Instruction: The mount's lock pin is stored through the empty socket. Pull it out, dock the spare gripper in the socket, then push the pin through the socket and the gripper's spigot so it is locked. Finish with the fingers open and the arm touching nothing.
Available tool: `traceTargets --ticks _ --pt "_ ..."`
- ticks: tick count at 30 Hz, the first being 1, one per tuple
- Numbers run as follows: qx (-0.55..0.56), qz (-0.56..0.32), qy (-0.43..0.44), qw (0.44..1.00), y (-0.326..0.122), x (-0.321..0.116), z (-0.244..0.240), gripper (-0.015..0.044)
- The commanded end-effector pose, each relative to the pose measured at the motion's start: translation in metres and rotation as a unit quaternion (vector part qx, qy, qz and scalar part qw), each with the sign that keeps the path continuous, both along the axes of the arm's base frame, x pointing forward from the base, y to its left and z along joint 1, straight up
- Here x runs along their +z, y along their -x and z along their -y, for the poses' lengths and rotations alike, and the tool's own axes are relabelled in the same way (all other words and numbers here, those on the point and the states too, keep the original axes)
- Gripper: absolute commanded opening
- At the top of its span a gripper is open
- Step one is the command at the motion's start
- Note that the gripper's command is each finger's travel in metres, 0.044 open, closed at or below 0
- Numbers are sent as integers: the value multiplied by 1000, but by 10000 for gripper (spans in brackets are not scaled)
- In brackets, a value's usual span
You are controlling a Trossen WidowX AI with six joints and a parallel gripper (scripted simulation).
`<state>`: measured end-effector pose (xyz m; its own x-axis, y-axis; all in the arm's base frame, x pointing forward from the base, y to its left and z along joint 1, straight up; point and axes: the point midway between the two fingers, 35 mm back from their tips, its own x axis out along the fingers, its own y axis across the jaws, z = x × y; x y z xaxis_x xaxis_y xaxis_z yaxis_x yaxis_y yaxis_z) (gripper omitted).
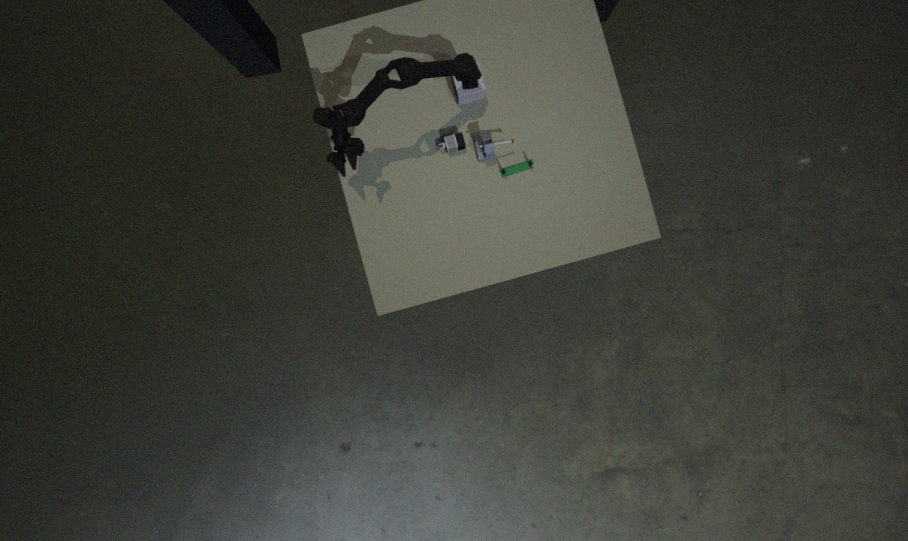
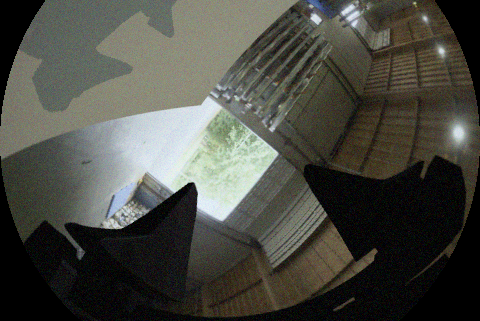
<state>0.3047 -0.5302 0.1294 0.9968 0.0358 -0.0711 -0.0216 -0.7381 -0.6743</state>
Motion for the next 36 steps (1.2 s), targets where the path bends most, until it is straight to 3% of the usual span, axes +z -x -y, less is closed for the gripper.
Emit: traceTargets --ticks 1,4,11,20,28,36 --pt "0 -1 -4 1000 -3 0 -2 374" --pt "7 -21 -62 998 -41 5 -25 300" --pt "17 -78 -174 981 -111 11 -87 300" --pt "16 -193 -314 929 -186 13 -208 300" --pt "-7 -312 -392 866 -209 10 -328 300" --pt "-56 -435 -421 794 -190 5 -449 300"
